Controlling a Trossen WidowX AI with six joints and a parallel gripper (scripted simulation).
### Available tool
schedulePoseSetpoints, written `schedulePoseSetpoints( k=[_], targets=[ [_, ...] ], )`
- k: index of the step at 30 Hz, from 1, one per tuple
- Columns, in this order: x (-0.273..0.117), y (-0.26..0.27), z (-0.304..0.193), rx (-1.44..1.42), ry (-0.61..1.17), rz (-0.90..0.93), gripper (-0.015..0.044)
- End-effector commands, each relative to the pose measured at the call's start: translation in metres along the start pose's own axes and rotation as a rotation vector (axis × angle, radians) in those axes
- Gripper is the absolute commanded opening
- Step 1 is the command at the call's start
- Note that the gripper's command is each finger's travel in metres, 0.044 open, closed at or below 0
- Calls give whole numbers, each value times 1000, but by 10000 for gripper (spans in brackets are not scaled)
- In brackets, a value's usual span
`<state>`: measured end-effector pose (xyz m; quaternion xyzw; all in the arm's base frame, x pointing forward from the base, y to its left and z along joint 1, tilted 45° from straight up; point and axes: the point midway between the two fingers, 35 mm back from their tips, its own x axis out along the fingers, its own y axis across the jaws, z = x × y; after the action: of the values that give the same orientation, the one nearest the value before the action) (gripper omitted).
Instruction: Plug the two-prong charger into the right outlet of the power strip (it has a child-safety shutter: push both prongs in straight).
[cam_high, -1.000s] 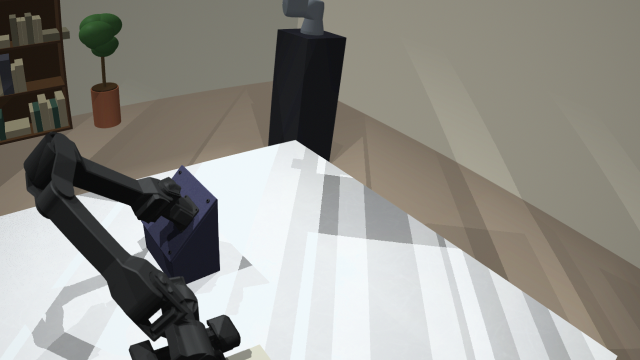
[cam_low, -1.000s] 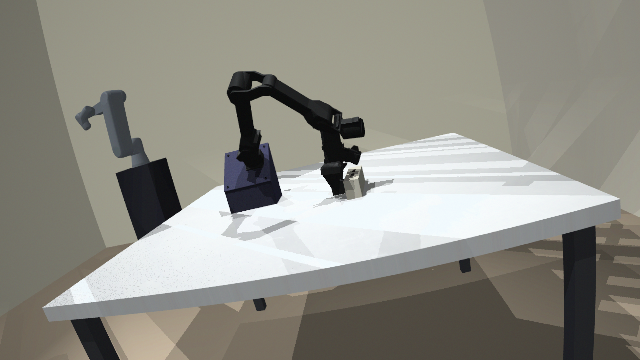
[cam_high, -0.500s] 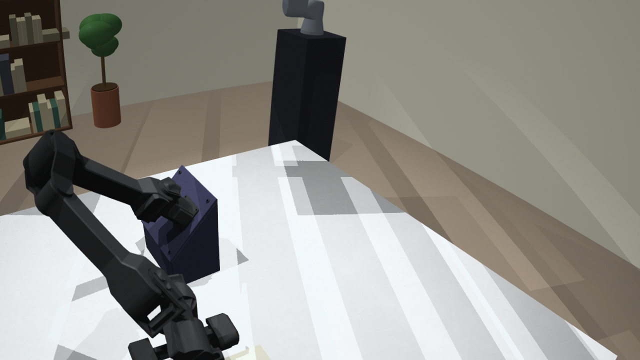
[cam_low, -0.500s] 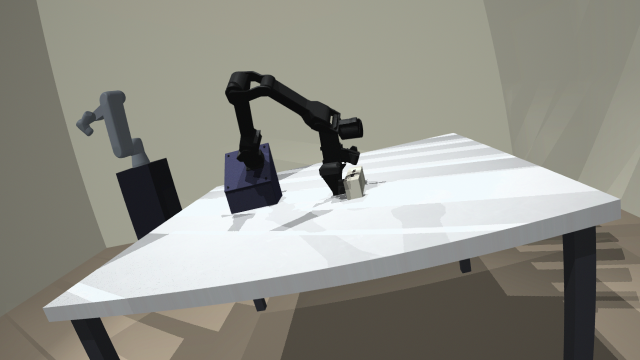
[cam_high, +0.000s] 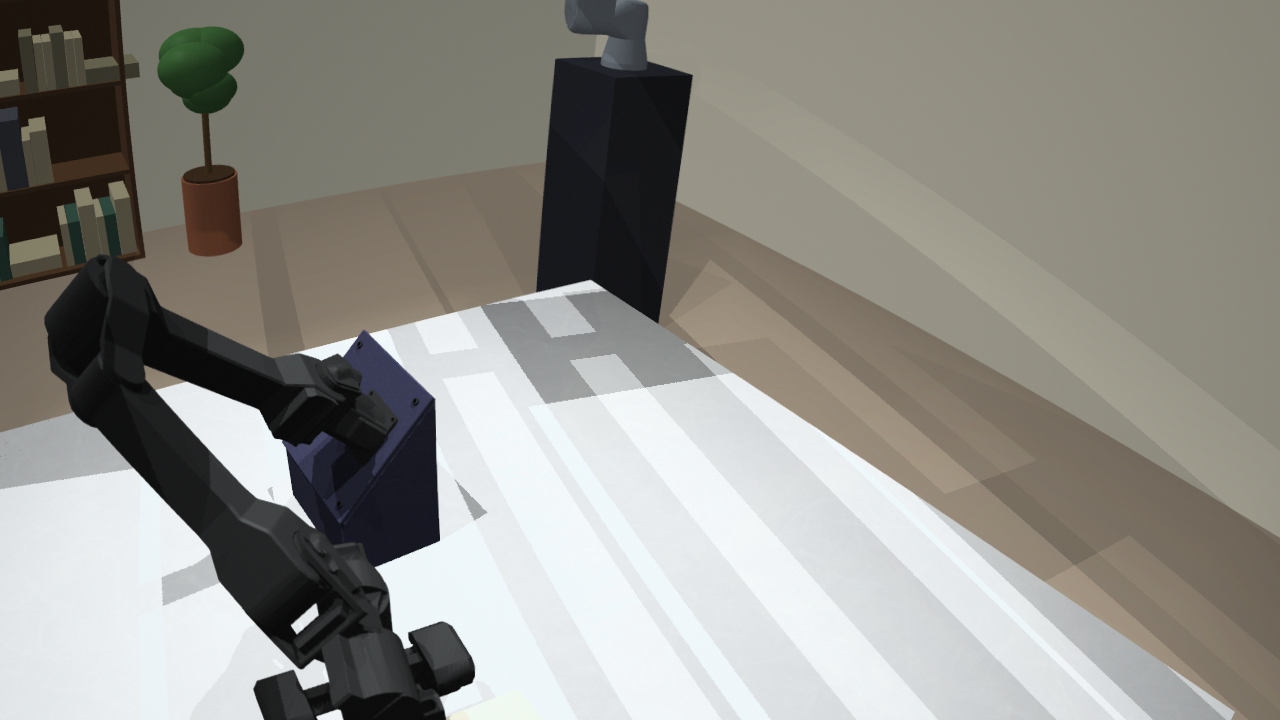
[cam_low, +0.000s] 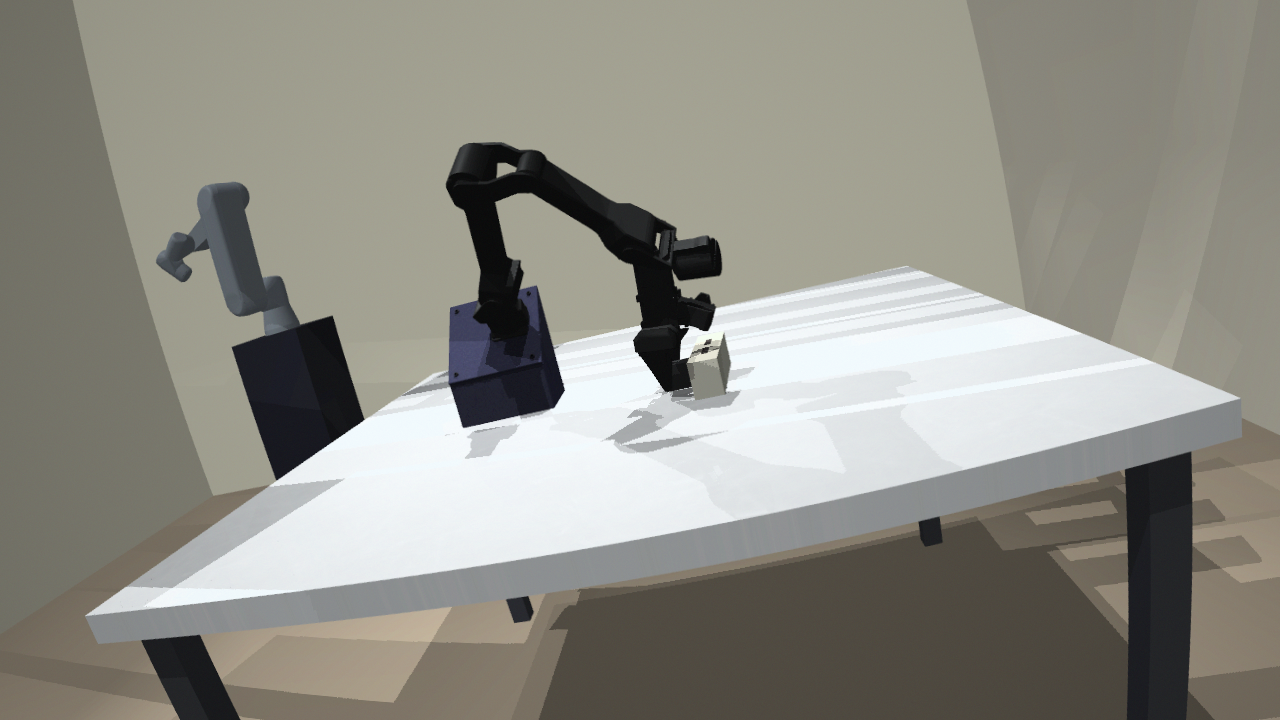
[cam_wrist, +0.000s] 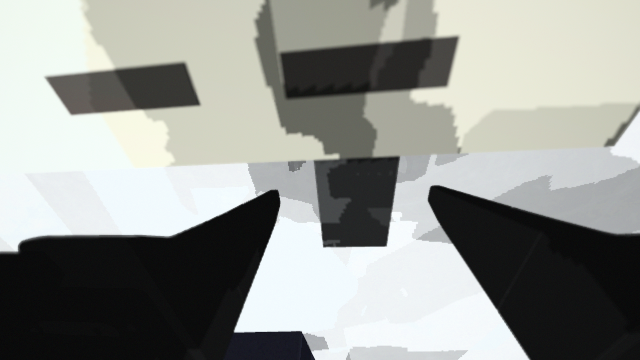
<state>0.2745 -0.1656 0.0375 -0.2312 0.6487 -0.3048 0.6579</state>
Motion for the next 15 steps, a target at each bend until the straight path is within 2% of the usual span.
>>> schedulePoseSetpoints(
  k=[1,15],
  targets=[
    [0,1,-5,-6,0,3,440],
    [1,0,-22,-7,1,3,440]
  ],
)
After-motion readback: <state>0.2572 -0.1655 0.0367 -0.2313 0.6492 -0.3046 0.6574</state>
